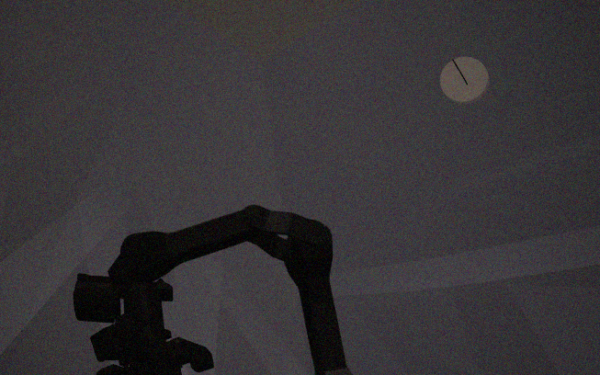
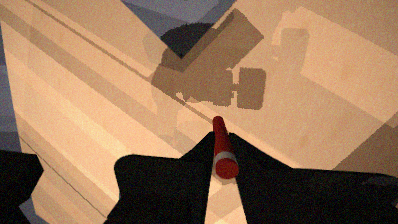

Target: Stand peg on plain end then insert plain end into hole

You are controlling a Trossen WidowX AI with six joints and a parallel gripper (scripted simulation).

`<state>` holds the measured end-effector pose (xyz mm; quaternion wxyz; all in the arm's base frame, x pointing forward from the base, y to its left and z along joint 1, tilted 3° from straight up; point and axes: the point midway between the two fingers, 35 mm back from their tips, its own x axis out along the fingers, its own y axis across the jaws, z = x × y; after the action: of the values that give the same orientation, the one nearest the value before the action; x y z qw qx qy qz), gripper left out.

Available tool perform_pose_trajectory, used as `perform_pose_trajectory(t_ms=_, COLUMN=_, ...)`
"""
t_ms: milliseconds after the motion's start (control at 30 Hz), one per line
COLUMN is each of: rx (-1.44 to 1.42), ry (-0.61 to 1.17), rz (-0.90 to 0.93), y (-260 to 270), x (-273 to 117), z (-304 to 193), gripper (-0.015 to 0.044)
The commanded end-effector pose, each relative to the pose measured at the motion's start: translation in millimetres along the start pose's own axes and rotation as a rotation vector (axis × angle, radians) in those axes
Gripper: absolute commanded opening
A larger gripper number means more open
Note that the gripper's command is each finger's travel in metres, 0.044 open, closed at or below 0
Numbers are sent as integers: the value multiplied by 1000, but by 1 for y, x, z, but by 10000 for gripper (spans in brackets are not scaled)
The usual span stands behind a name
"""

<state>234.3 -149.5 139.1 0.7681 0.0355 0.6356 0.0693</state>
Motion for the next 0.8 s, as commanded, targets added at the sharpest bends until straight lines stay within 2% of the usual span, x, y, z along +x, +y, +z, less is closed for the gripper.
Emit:
perform_pose_trajectory(t_ms=0, rx=33, ry=-29, rz=25, y=0, x=-2, z=7, gripper=0)
perform_pose_trajectory(t_ms=767, rx=227, ry=-167, rz=207, y=-2, x=-8, z=41, gripper=0)
